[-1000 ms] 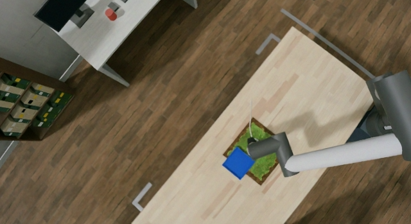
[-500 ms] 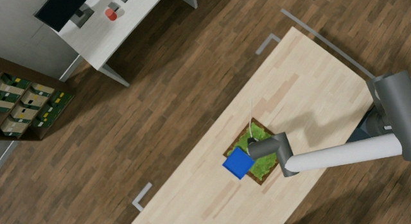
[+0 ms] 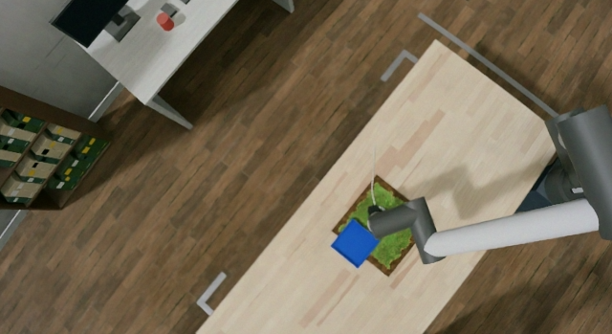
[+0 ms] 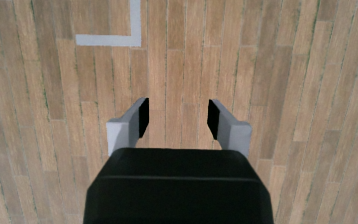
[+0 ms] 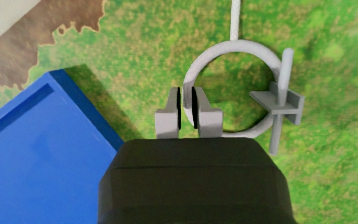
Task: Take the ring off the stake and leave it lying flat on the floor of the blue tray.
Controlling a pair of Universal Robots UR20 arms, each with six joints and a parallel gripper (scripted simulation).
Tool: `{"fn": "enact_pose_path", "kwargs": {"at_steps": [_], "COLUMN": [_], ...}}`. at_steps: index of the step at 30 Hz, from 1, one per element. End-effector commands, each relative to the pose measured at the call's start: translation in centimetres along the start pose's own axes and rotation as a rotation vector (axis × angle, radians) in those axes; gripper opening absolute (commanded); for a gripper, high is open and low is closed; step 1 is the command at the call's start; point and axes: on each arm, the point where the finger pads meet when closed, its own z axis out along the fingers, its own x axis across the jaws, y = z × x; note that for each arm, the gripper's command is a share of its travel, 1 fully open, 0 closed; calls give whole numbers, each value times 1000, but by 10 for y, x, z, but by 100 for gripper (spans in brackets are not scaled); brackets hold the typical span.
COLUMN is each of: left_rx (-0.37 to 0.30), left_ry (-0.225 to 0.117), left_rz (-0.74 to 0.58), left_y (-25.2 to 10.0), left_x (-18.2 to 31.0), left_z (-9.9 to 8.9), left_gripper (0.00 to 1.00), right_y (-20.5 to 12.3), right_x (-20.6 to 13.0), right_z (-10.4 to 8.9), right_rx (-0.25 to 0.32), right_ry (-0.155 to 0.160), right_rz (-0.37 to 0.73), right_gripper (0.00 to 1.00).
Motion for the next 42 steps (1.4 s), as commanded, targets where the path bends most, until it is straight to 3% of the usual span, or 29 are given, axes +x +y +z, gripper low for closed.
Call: {"fn": "enact_pose_path", "kwargs": {"at_steps": [1, 36, 37, 42], "left_rx": [-2, -2, -2, -2], "left_ry": [-1, -1, -1, -1], "left_rz": [0, 0, 0, 0], "left_y": [3, 3, 3, 3], "left_x": [0, 0, 0, 0], "left_z": [-1, -1, -1, -1], "left_gripper": [100, 100, 100, 100], "right_y": [1, 1, 1, 1], "right_x": [-2, -2, -2, -2], "right_z": [1, 1, 1, 1], "right_rx": [-1, -1, -1, -1], "right_ry": [0, 0, 0, 0], "right_rz": [-1, -1, -1, -1], "right_gripper": [32, 32, 55, 55]}}
